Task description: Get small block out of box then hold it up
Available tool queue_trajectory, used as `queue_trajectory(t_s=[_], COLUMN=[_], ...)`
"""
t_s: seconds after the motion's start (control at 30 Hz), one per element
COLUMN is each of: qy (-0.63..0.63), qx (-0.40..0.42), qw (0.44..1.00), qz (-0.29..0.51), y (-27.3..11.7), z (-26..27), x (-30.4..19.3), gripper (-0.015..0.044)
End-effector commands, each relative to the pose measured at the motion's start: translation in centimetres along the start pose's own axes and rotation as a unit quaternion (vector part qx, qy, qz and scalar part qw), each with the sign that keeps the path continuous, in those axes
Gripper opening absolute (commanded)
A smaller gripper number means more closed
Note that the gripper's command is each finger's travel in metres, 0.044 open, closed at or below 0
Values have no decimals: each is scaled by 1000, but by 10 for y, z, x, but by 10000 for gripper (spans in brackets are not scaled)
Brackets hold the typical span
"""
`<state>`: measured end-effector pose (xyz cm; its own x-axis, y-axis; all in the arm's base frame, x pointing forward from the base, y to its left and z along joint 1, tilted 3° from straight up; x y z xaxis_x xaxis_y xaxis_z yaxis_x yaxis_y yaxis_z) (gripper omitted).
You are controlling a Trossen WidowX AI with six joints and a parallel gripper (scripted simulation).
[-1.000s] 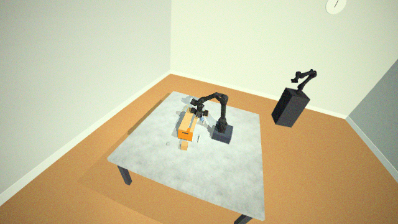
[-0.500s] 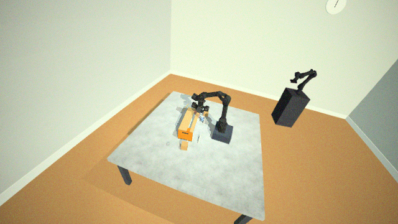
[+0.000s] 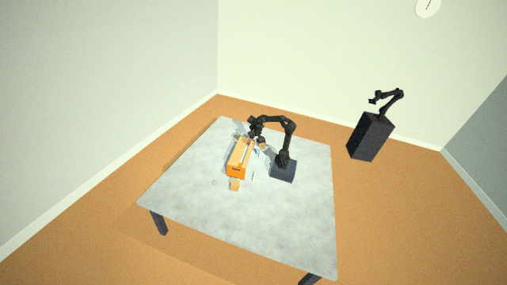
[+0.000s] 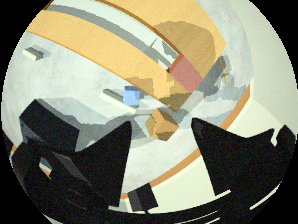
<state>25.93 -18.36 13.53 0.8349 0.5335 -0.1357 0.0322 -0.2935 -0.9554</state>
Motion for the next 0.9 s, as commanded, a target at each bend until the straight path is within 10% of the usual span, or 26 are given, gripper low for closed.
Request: queue_trajectory(t_s=[0.0, 0.87], qy=[388, 917], qx=[34, 148], qw=[920, 369], qz=[-39, -30], y=[4, 12], z=[-1, -2], x=[-12, -36], gripper=[285, 285])
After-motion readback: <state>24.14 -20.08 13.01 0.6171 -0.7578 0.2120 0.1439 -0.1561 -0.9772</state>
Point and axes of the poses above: the point midway between the two fingers, 35 mm back from their tips, its own y axis out along the fingers, its own z axis across the jaws, x = y × z, the point moved 4 cm from there along -y, back along the fingers, and after that the axes turned 4 degrees about y, right-handed, at the moved point
